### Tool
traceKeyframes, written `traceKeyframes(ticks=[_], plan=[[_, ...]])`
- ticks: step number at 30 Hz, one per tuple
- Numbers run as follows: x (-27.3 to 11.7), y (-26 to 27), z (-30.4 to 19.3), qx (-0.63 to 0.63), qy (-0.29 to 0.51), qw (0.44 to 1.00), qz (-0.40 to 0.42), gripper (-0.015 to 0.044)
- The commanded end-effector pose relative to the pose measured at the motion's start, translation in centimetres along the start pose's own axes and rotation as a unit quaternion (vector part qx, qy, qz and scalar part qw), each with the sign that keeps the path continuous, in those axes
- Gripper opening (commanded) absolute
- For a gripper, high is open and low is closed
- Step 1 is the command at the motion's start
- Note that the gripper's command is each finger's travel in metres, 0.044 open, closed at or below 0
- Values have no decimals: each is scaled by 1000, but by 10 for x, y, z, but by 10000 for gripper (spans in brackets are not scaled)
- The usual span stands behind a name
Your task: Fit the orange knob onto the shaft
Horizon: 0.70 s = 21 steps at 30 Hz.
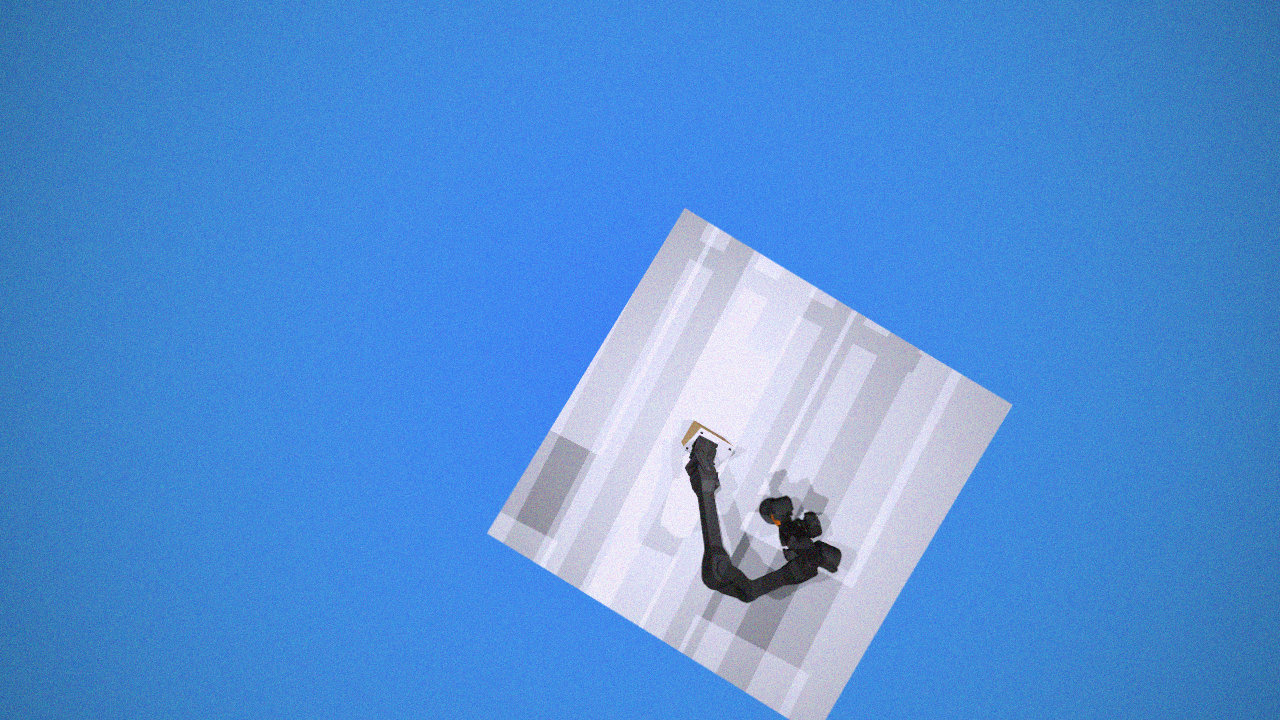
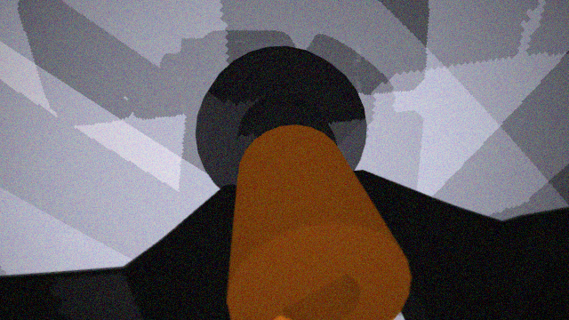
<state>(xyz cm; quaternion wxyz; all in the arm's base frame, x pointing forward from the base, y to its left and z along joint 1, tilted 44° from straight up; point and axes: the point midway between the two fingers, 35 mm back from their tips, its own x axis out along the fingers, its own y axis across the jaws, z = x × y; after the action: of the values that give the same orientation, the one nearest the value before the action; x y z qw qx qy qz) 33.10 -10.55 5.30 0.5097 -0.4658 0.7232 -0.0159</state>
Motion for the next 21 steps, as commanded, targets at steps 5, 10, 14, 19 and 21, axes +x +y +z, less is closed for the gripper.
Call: traceKeyframes(ticks=[5, 10, 14, 19, 21], plan=[[1, 0, 0, -3, 0, 1000, -1, 0], [-3, 0, 0, -3, 0, 1000, -1, 0], [-4, -1, 0, -15, 0, 1000, -1, 0], [-4, -2, 1, -93, 0, 996, -1, 0], [-3, -2, 1, -107, 0, 994, -1, 0]])
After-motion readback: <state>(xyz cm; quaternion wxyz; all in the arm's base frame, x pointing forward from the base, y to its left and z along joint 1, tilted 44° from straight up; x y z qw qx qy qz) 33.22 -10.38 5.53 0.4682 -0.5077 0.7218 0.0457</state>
